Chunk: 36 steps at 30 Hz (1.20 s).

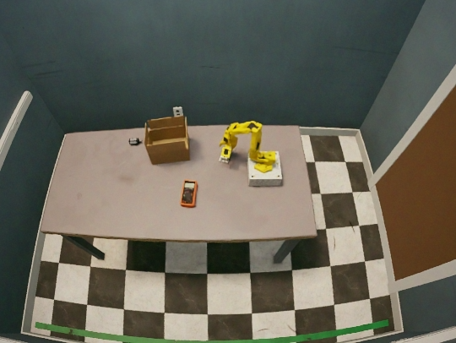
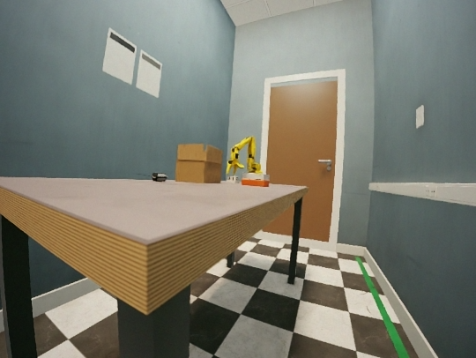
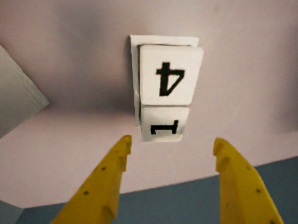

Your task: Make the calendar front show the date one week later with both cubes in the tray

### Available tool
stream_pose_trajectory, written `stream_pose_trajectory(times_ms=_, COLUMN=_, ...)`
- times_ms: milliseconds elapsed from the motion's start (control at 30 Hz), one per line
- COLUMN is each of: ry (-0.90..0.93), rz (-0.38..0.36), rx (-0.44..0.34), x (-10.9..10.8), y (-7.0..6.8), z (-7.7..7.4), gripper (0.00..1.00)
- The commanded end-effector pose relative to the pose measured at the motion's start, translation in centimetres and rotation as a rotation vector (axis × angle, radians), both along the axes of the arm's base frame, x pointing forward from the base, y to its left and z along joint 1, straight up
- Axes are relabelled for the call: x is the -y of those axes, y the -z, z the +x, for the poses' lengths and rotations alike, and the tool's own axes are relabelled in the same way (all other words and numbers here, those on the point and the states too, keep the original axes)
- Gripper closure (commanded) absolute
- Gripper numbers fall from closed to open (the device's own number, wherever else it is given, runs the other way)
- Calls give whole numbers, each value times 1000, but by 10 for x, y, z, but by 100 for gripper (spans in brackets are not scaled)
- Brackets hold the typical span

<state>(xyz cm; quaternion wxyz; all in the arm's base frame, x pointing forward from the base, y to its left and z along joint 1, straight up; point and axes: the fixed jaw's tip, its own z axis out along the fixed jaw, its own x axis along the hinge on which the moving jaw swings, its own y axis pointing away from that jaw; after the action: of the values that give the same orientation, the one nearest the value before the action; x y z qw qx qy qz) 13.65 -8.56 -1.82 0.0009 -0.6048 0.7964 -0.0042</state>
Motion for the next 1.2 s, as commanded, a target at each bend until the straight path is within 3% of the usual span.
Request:
stream_pose_trajectory(times_ms=0, ry=16, rz=9, rx=-12, x=-1, y=9, z=-3, gripper=65)
stream_pose_trajectory(times_ms=533, ry=16, rz=9, rx=-12, x=-2, y=25, z=-4, gripper=65)
stream_pose_trajectory(times_ms=1167, ry=16, rz=9, rx=-12, x=-2, y=26, z=-3, gripper=66)
